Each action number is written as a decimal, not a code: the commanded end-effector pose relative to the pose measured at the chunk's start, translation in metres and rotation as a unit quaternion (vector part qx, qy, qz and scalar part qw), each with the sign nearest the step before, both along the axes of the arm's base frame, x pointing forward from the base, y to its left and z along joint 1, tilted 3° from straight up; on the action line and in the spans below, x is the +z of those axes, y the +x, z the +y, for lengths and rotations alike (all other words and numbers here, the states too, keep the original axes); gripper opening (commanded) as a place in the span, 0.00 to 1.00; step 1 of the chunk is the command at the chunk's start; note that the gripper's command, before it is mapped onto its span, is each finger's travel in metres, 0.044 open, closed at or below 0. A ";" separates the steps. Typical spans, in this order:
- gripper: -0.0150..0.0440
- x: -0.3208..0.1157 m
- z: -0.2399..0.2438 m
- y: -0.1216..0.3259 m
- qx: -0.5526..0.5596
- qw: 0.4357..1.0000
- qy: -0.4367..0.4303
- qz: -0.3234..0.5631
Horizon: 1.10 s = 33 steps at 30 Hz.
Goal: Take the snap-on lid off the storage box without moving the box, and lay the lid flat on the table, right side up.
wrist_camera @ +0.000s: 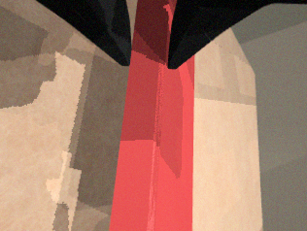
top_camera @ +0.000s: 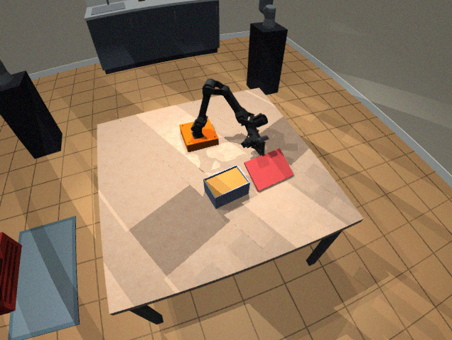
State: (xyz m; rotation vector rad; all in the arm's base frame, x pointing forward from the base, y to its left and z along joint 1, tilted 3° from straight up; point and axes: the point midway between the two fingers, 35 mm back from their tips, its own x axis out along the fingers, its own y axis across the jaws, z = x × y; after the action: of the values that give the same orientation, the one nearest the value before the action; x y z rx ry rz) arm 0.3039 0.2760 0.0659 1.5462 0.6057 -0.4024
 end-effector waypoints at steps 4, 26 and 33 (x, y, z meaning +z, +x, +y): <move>0.25 -0.015 -0.001 -0.002 0.002 1.000 -0.008 0.010; 0.85 -0.013 -0.001 -0.005 0.002 1.000 -0.008 0.010; 1.00 -0.014 -0.003 -0.019 0.002 1.000 -0.008 0.010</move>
State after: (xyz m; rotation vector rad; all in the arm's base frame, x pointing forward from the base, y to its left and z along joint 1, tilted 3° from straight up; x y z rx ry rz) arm 0.2919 0.2749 0.0512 1.5227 0.6229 -0.4190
